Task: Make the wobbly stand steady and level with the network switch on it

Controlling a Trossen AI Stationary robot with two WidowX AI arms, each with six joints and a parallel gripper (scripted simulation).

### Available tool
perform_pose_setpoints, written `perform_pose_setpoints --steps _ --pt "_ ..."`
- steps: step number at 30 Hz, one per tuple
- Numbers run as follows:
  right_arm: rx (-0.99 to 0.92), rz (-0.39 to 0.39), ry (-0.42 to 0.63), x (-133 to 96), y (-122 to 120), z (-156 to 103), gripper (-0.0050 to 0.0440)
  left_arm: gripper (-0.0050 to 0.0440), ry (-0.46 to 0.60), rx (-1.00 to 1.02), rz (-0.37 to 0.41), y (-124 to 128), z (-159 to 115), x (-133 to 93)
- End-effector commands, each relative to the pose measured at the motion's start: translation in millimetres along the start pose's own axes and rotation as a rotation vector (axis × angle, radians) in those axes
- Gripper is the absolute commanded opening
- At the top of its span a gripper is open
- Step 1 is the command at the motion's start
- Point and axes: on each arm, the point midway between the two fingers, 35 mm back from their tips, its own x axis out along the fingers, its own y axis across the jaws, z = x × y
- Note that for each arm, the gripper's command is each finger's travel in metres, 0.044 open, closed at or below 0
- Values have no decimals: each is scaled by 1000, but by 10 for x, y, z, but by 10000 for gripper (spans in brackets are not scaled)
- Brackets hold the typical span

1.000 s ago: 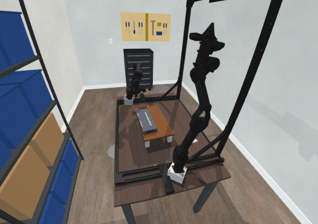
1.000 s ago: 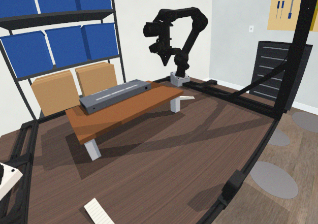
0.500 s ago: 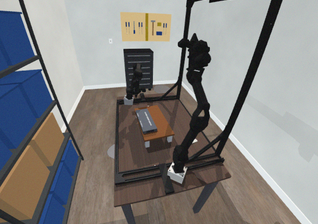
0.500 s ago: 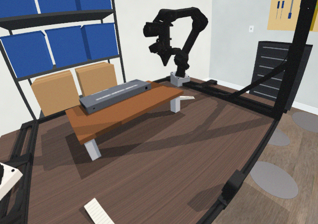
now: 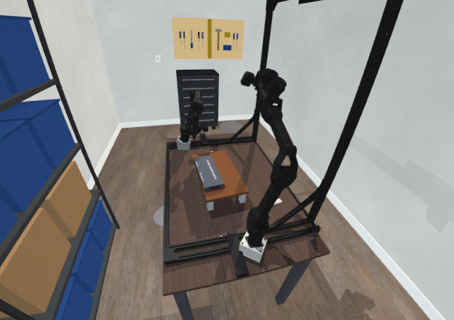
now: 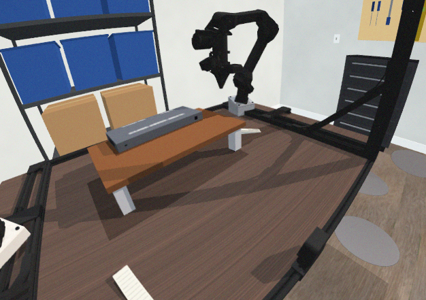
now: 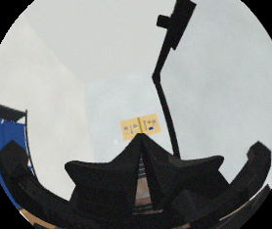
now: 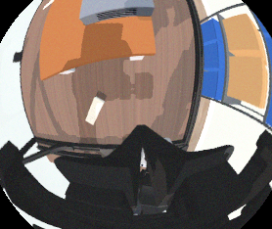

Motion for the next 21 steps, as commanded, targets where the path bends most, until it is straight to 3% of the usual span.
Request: perform_pose_setpoints --steps 1,2,9,14,19,21 --pt "0 0 0 0 0 0 0 0 221 -17 -16 -23 -697 -28" --pt "0 0 0 0 0 0 0 0 277 -22 -19 -30 -857 -56" --pt "0 0 0 0 0 0 0 0 304 -25 -17 -26 -937 -56" --pt "0 0 0 0 0 0 0 0 569 -52 -34 -69 -1660 -302" --pt "0 0 0 0 0 0 0 0 833 -84 -50 -122 -2297 -691" --pt "0 0 0 0 0 0 0 0 833 -84 -50 -122 -2297 -691"
